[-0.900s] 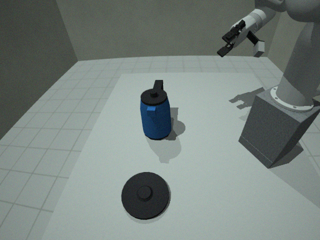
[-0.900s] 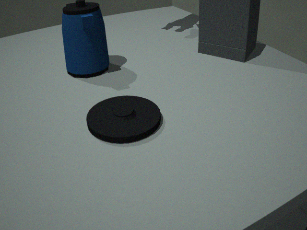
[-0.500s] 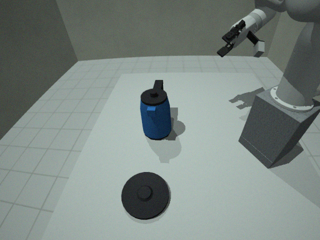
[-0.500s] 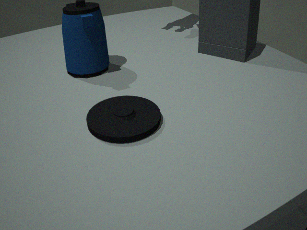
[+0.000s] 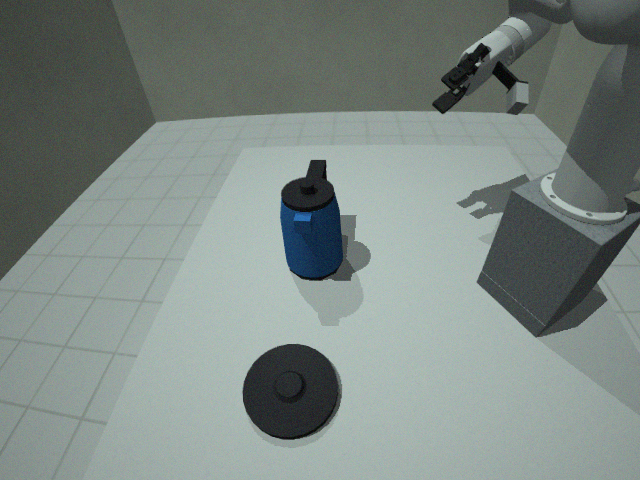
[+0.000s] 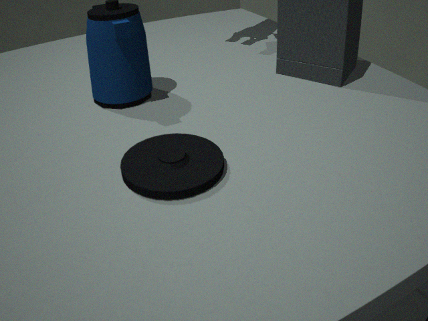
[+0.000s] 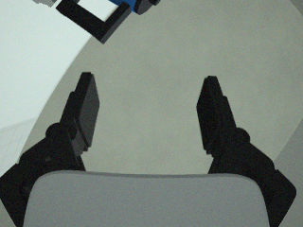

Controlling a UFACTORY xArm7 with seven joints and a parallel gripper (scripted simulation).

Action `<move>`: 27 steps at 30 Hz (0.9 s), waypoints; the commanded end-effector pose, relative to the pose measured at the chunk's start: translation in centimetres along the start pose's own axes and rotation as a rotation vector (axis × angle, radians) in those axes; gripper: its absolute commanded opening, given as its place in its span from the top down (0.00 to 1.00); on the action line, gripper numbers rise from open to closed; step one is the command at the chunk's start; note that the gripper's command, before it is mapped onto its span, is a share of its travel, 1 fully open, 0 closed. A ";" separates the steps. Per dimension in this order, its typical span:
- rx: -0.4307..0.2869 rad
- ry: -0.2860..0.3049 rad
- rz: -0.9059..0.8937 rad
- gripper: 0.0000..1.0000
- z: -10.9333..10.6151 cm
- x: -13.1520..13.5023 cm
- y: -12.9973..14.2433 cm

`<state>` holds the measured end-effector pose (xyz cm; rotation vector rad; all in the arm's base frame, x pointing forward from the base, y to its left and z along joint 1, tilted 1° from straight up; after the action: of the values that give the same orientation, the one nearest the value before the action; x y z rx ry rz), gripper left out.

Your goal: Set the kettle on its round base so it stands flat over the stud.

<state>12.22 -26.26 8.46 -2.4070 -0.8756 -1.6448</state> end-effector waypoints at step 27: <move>0.433 0.016 -0.595 0.19 5.5 4.3 1.0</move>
<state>17.18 -23.78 9.79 -2.0527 -1.6770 -1.4565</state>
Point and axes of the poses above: the point where the finger pads meet when closed, its own z axis out along the fingers, its own x axis across the jaws, y = z × x, the point moved 1 cm from there along -z, back along the fingers, and after that the axes turned 15 degrees about z, right-handed, at the moved point
